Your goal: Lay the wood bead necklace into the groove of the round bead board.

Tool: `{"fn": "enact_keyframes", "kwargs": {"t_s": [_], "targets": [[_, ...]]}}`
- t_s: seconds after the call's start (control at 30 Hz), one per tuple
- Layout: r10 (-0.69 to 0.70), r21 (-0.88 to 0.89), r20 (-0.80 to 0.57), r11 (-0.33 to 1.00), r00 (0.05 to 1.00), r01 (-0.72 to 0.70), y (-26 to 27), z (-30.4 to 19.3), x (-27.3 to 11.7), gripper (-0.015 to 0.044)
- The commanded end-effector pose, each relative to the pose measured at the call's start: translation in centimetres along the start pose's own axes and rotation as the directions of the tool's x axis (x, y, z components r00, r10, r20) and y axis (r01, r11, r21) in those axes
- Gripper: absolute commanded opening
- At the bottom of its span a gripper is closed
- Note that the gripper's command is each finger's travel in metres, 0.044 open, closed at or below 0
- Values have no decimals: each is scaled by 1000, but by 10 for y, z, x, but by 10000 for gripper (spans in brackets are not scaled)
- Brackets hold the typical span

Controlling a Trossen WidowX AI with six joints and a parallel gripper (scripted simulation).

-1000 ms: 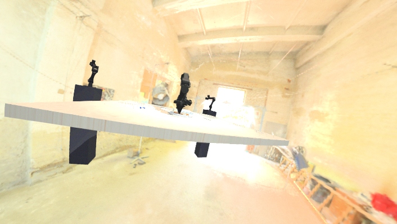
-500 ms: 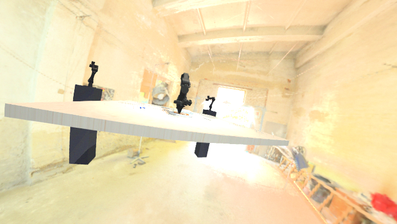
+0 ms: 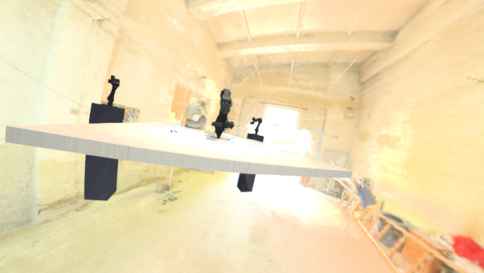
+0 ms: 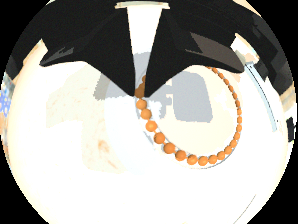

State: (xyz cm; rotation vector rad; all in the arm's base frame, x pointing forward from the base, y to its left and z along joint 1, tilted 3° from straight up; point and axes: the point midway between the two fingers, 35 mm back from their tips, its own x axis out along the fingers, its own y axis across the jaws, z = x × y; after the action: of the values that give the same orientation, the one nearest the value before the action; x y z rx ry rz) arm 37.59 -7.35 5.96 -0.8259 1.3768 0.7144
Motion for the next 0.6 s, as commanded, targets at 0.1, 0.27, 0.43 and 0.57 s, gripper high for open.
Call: {"fn": "enact_keyframes", "kwargs": {"t_s": [0.1, 0.27, 0.43, 0.57], "targets": [[-3, 5, 5, 1000, 1000, 3, -1, 1, -5, 0], [-3, 5, 4, 1000, 1000, 3, 2, -3, -5, 0], [-3, 5, 4, 1000, 1000, 3, 2, -3, 2, 0], [-3, 5, 4, 1000, 1000, 3, 2, -3, 3, 0]]}}
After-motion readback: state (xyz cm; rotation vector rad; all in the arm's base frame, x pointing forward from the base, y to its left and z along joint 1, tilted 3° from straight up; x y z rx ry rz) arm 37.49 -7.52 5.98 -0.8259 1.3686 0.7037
